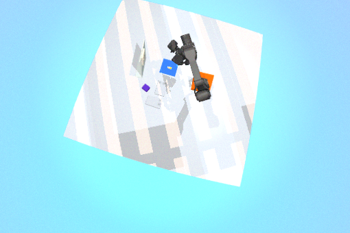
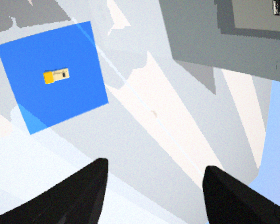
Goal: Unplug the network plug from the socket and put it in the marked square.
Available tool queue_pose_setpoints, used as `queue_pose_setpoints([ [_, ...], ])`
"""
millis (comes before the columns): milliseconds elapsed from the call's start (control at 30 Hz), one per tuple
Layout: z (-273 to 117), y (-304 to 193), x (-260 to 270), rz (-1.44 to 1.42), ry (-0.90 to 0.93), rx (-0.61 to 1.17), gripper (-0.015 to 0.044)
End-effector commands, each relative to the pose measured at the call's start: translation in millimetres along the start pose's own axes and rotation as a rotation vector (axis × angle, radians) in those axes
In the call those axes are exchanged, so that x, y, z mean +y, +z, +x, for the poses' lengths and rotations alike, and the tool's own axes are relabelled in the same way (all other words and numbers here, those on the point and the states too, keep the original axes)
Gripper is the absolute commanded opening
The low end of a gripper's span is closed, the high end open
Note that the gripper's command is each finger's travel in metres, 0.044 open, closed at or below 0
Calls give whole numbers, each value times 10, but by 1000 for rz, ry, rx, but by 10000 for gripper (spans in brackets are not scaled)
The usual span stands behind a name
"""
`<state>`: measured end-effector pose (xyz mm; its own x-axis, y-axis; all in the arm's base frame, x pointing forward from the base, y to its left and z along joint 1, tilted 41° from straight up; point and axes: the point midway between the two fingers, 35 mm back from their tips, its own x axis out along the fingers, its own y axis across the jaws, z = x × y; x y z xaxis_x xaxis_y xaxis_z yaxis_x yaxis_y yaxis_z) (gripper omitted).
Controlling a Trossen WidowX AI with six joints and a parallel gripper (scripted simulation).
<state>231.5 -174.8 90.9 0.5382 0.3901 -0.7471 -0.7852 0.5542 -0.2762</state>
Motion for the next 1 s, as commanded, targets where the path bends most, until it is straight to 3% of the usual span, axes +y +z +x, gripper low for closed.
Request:
queue_pose_setpoints([
  [0, -16, 6, -10, -2, -2, -4, 287],
  [200, -16, 6, -10, -2, -2, -4, 440],
  [967, -16, 6, -10, -2, -2, -4, 440],
])
